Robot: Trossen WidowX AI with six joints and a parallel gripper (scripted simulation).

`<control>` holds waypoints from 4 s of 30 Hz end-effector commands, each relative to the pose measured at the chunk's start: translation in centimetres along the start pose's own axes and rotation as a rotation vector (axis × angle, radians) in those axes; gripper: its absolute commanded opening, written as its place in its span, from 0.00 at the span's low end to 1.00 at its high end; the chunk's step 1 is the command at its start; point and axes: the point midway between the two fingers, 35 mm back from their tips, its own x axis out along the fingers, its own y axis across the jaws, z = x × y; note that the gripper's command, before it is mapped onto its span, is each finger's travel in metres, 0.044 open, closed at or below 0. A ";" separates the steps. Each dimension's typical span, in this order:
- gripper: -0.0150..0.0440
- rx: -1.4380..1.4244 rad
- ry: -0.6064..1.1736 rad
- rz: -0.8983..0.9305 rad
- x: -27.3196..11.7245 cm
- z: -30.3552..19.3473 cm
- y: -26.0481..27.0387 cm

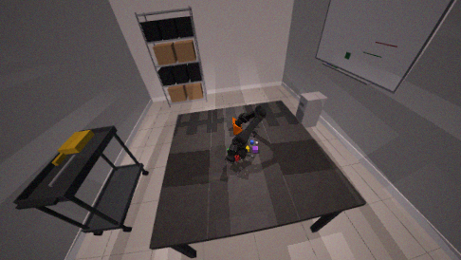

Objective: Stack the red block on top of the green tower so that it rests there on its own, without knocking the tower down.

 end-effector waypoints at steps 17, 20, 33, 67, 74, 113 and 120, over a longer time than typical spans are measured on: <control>0.35 0.006 -0.003 0.002 -0.7 0.0 0.0; 0.25 0.006 -0.003 0.001 -1.9 0.0 0.0; 0.25 0.006 0.000 0.000 -8.2 -0.1 -0.1; 0.25 0.008 0.003 -0.001 -11.3 -5.2 0.0; 0.25 0.007 0.003 -0.001 -8.7 -5.2 -0.1; 0.52 0.007 0.006 0.004 -8.4 -5.2 0.0; 0.83 0.007 0.006 0.004 -8.4 -5.2 0.0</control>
